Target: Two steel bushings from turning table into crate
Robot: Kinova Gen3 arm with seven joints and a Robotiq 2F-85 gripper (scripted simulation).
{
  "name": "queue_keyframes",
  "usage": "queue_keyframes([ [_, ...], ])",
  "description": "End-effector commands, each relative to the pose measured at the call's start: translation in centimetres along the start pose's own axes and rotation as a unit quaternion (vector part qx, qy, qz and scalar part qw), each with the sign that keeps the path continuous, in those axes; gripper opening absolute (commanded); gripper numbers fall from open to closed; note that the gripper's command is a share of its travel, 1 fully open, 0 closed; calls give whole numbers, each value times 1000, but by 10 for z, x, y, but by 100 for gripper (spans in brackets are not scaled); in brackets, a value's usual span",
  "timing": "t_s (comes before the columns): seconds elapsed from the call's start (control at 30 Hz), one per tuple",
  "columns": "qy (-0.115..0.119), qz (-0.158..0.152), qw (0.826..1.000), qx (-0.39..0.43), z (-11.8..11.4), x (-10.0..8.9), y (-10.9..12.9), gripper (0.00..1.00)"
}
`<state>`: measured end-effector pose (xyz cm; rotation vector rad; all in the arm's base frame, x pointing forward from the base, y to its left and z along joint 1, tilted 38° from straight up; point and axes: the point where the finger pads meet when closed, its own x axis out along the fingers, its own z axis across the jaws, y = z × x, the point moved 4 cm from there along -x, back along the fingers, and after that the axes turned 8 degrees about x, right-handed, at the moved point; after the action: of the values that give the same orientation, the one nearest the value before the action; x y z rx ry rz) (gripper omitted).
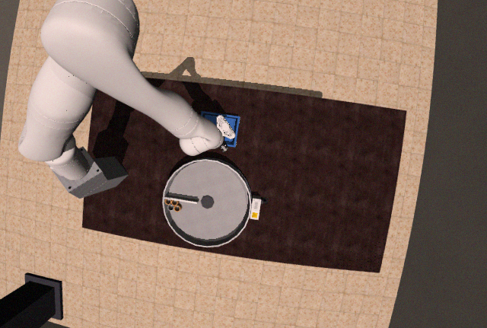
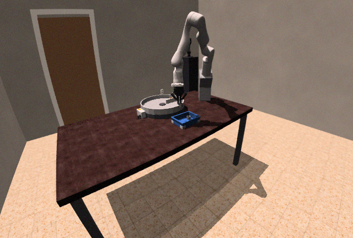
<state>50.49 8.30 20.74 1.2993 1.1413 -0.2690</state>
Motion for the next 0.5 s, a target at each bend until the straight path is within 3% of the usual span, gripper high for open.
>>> queue_keyframes([
  [0.0, -2, 2, 1000, -4, -2, -1, 7, 0],
  [0.47, -15, -7, 1000, -8, -1, 1, 18, 0],
])
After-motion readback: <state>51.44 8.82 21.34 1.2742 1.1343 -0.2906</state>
